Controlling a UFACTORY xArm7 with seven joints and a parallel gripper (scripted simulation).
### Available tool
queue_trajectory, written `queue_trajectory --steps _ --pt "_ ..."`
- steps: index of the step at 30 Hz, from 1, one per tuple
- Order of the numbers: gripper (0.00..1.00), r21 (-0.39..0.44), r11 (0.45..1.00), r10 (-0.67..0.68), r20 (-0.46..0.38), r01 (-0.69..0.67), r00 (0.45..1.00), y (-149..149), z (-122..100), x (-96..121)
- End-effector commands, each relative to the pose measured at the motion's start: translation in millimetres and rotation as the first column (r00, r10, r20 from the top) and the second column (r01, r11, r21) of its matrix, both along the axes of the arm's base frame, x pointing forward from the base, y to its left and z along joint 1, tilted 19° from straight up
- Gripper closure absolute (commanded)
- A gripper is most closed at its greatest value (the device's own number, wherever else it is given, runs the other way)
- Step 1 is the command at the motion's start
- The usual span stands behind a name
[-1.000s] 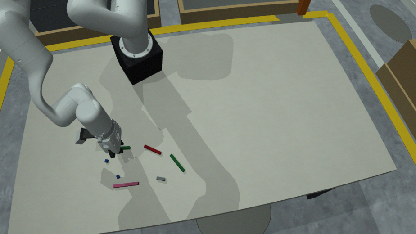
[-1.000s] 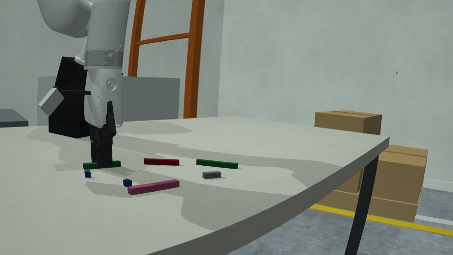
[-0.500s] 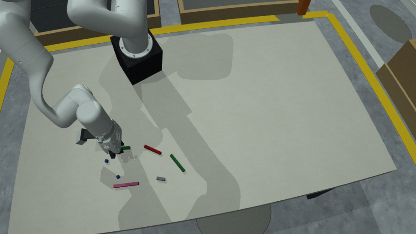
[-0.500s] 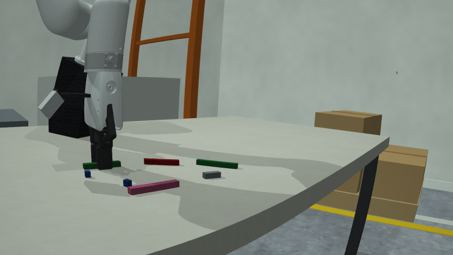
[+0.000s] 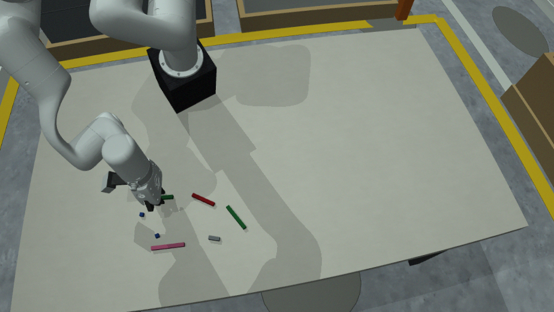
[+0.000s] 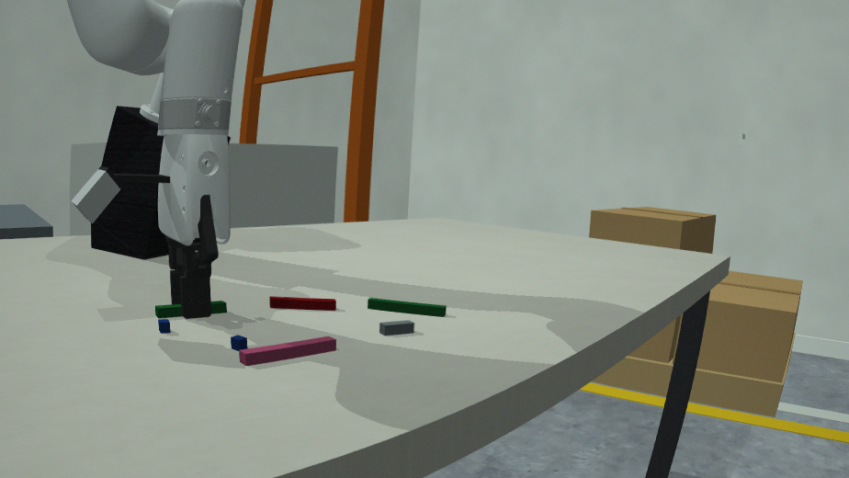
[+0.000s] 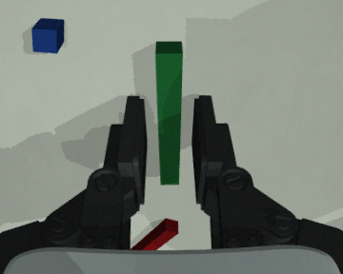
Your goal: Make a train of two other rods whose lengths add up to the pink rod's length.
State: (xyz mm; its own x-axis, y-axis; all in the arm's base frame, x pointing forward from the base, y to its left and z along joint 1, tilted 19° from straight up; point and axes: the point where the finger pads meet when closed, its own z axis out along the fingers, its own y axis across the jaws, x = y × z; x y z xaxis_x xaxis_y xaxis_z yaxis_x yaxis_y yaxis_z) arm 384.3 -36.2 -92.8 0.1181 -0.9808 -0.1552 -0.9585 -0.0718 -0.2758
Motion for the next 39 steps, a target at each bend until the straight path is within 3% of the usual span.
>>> queue_trajectory --steps 1,15,16,39 --pt "0.76 -0.001 1.000 0.000 0.002 0.000 1.000 -0.3 0.7 0.7" --pt "0.76 -0.001 1.000 0.000 0.002 0.000 1.000 -0.3 0.7 0.7" --pt "0.96 -0.001 1.000 0.000 0.002 0.000 1.000 -0.3 0.7 0.7" --pt "0.96 -0.001 1.000 0.000 0.002 0.000 1.000 -0.3 0.7 0.7"
